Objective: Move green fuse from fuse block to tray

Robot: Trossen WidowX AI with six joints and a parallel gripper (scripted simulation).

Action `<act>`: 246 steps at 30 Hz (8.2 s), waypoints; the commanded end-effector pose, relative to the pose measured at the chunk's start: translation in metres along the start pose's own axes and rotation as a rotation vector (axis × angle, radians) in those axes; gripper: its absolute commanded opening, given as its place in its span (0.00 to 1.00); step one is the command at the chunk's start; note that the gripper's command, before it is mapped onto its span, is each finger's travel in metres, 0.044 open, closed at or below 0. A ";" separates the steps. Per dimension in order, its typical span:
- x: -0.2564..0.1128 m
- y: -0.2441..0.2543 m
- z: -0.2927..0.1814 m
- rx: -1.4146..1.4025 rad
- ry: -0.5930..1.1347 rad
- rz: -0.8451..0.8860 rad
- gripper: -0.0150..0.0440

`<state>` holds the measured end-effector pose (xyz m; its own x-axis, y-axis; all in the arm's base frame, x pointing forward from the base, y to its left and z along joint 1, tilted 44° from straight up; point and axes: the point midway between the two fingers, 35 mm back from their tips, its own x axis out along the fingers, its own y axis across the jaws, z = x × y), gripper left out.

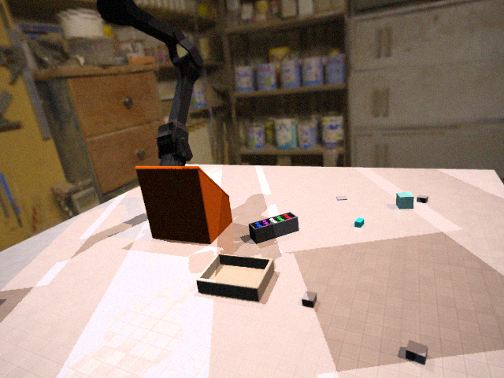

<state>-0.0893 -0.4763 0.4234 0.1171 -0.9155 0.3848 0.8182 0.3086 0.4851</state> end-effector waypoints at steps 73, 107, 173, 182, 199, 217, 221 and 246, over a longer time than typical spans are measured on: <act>-0.598 0.281 -0.423 -0.192 2.714 0.210 0.38; -0.626 0.277 -0.435 -0.191 2.715 0.210 0.38; -0.625 0.277 -0.435 -0.194 2.711 0.216 0.25; -0.621 0.278 -0.434 -0.194 2.711 0.215 0.25; -0.613 0.279 -0.430 -0.194 2.712 0.213 0.25; -0.605 0.279 -0.427 -0.193 2.713 0.211 0.25; -0.603 0.280 -0.426 -0.193 2.713 0.211 0.25; -0.580 0.282 -0.415 -0.193 2.713 0.210 0.25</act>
<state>0.3050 0.0399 0.0033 0.0287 0.6971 -0.7164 0.7242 0.4795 0.4956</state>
